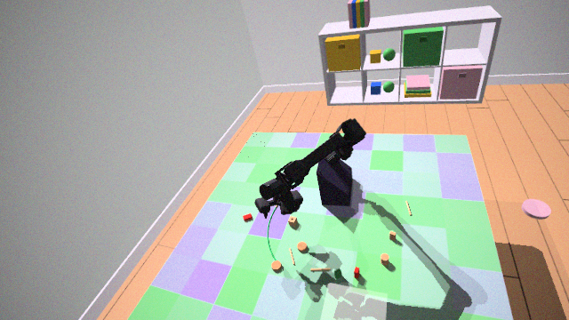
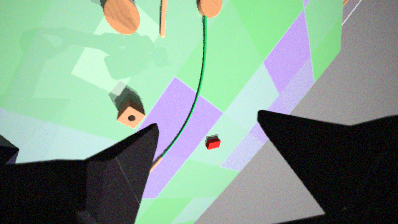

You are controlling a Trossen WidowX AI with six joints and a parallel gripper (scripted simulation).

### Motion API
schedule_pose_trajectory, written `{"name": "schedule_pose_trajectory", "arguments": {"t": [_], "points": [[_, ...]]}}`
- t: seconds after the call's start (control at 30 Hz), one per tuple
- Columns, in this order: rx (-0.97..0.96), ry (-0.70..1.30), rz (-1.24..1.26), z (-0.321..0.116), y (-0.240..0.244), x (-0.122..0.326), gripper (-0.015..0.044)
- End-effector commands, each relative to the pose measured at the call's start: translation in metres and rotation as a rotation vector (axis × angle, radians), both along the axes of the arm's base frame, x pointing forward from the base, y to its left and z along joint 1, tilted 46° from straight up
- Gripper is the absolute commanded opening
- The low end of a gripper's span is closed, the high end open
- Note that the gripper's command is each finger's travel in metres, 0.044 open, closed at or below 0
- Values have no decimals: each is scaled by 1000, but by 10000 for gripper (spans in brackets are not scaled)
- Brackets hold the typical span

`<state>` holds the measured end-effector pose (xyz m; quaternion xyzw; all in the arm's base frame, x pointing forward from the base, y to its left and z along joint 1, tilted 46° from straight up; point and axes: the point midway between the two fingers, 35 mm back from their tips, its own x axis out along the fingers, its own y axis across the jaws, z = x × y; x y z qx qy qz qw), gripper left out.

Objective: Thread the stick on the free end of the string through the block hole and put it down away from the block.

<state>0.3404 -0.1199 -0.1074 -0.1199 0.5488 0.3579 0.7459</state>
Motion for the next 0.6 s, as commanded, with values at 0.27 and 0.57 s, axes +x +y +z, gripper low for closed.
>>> {"name": "schedule_pose_trajectory", "arguments": {"t": [0.27,0.57], "points": [[352,-79,373,-42,74,-77,440],[352,-79,373,-42,74,-77,440]]}}
